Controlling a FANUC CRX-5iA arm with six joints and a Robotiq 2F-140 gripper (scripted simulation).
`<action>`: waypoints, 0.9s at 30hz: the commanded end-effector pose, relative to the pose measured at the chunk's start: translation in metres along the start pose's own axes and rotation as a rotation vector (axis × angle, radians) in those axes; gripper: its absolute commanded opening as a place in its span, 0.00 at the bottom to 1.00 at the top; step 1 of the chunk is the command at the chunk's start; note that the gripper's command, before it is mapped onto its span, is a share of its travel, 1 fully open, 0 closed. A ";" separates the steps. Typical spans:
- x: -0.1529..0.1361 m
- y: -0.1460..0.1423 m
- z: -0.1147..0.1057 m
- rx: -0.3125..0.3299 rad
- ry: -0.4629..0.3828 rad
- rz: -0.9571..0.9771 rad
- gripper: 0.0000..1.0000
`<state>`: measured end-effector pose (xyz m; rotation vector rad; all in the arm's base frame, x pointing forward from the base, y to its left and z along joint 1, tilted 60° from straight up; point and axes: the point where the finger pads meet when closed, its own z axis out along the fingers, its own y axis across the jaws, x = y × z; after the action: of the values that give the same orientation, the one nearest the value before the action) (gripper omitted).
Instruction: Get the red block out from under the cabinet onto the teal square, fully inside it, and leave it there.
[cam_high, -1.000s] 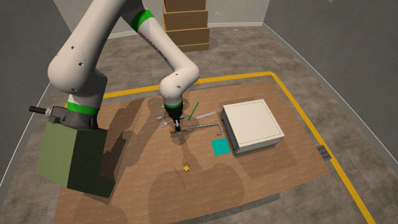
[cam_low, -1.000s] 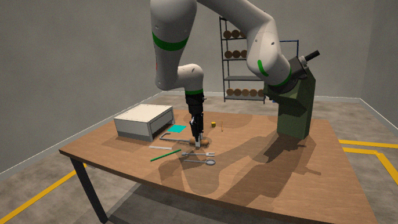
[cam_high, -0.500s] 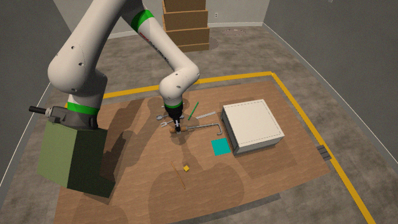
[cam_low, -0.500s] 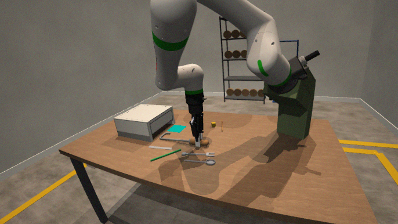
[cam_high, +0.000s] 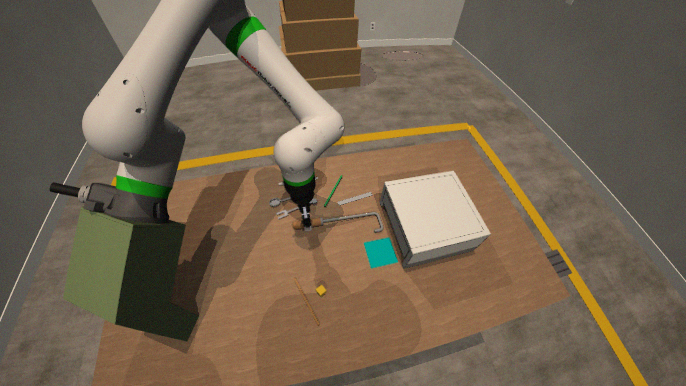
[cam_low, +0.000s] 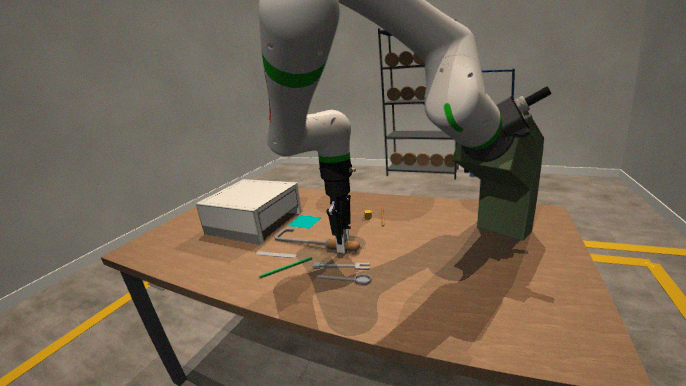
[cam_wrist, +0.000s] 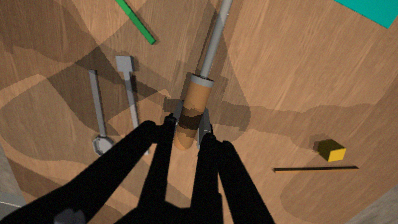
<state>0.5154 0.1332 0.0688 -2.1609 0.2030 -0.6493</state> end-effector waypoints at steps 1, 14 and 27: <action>0.000 0.000 0.000 0.000 0.000 0.000 0.00; 0.004 0.000 0.000 0.000 0.000 0.000 0.00; 0.015 0.000 0.000 0.000 0.000 0.000 0.00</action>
<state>0.5247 0.1293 0.0730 -2.1609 0.2030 -0.6494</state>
